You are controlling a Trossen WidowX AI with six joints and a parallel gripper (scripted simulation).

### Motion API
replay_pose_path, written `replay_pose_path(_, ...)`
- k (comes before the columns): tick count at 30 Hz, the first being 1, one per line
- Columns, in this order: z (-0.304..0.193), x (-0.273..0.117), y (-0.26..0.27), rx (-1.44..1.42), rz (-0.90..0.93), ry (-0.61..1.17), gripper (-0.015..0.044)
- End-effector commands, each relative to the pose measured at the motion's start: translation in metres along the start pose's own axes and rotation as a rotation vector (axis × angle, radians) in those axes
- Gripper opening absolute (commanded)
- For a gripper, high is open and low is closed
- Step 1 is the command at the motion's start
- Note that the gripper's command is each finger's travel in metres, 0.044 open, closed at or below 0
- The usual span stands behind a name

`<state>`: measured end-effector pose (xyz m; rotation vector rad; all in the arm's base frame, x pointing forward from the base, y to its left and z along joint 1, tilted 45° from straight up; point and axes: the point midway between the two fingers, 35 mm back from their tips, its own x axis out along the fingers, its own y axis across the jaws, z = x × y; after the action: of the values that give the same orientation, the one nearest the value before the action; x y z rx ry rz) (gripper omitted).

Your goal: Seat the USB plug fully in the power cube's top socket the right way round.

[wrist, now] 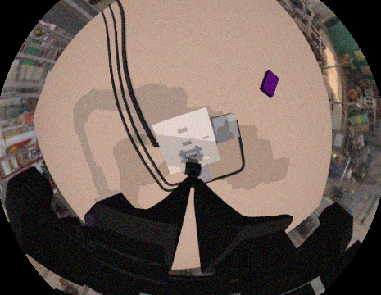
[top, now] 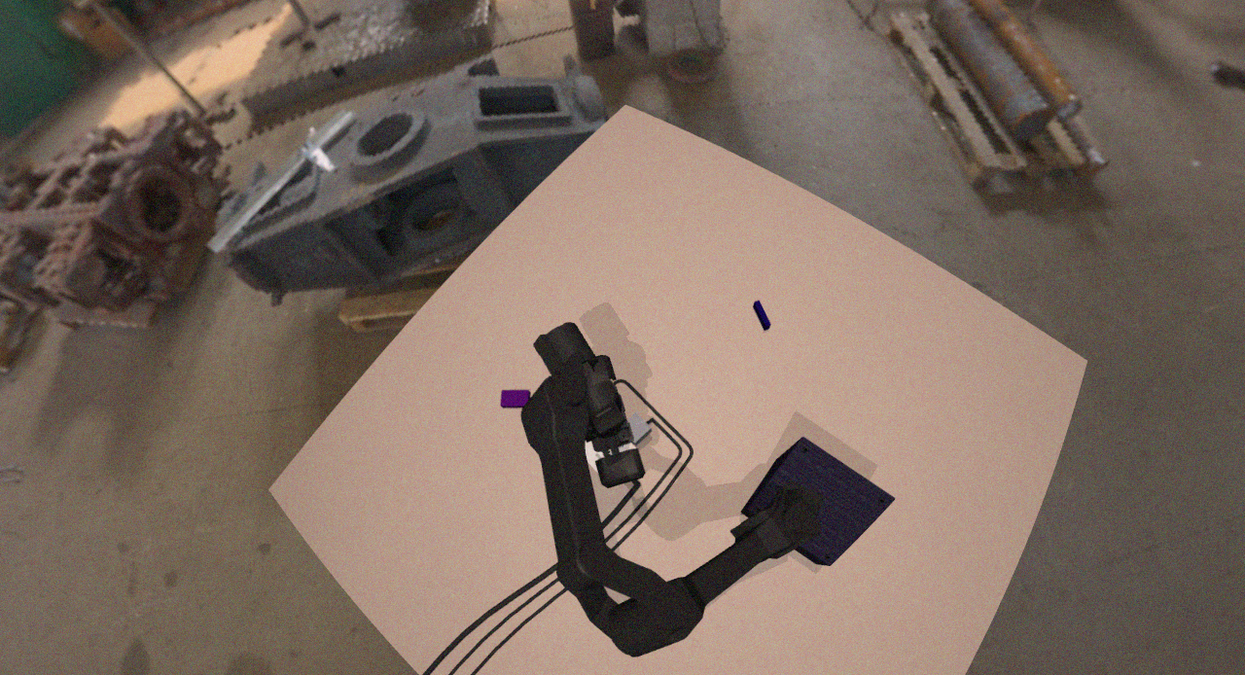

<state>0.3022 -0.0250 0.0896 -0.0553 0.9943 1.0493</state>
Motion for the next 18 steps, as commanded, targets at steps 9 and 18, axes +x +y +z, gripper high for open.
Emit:
replay_pose_path(9,0.0,0.0003,-0.0002,0.303,-0.001,0.0,0.0)
replay_pose_path(18,0.0,0.0003,-0.0002,0.538,-0.001,0.0,0.0)
